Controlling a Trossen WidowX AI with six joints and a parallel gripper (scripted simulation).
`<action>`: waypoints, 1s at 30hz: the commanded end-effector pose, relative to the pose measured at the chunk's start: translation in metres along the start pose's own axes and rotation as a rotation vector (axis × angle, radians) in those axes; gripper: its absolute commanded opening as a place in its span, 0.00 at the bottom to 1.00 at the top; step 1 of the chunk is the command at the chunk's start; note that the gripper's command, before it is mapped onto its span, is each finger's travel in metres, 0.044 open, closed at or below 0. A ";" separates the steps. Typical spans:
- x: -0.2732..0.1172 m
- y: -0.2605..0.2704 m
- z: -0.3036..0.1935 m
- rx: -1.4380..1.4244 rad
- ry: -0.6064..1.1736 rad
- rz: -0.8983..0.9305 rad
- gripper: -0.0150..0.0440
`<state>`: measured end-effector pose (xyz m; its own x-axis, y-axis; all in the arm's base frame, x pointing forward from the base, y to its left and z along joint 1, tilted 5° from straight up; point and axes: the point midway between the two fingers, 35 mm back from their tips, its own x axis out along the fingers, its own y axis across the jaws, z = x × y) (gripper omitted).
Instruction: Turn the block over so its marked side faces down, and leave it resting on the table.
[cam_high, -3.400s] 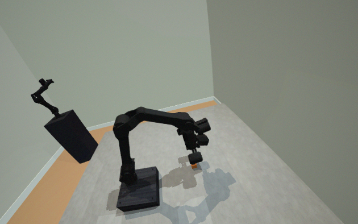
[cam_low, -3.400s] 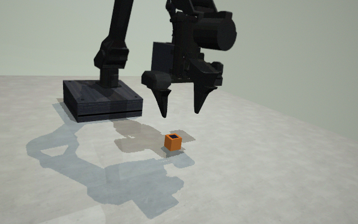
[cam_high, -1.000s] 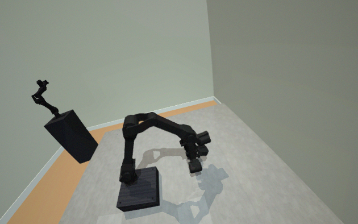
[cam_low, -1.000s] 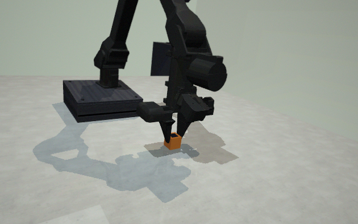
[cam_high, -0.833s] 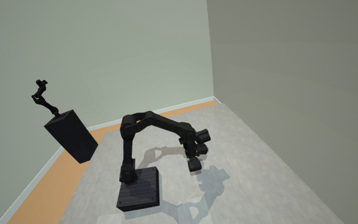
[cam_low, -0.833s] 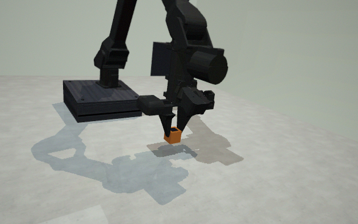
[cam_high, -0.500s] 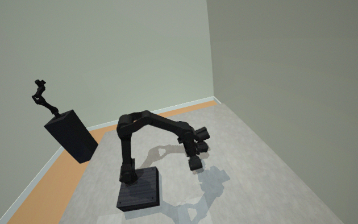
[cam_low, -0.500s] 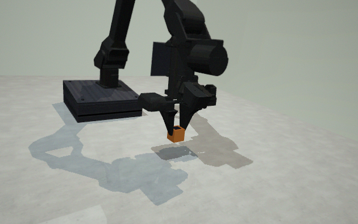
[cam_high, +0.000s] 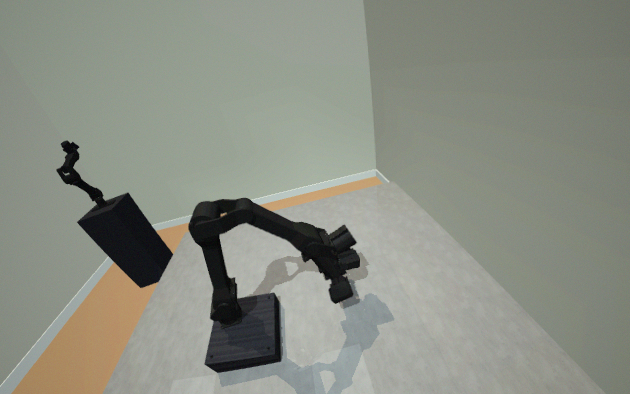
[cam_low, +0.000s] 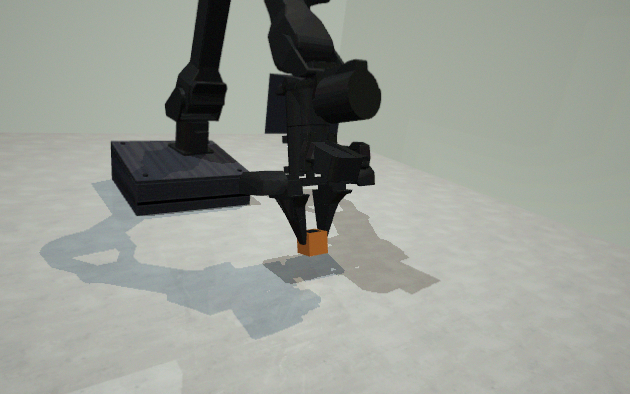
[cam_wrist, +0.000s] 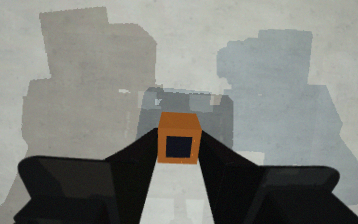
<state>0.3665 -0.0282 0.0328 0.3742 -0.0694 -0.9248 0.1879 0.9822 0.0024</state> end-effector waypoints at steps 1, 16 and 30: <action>-0.001 -0.001 -0.003 0.001 -0.070 -0.006 0.25; -0.004 -0.001 -0.008 0.006 -0.234 -0.004 0.25; 0.023 0.001 -0.004 -0.001 -0.411 -0.005 0.25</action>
<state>0.3734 -0.0278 0.0203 0.6844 -0.1259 -0.7182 0.1891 0.9819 0.0081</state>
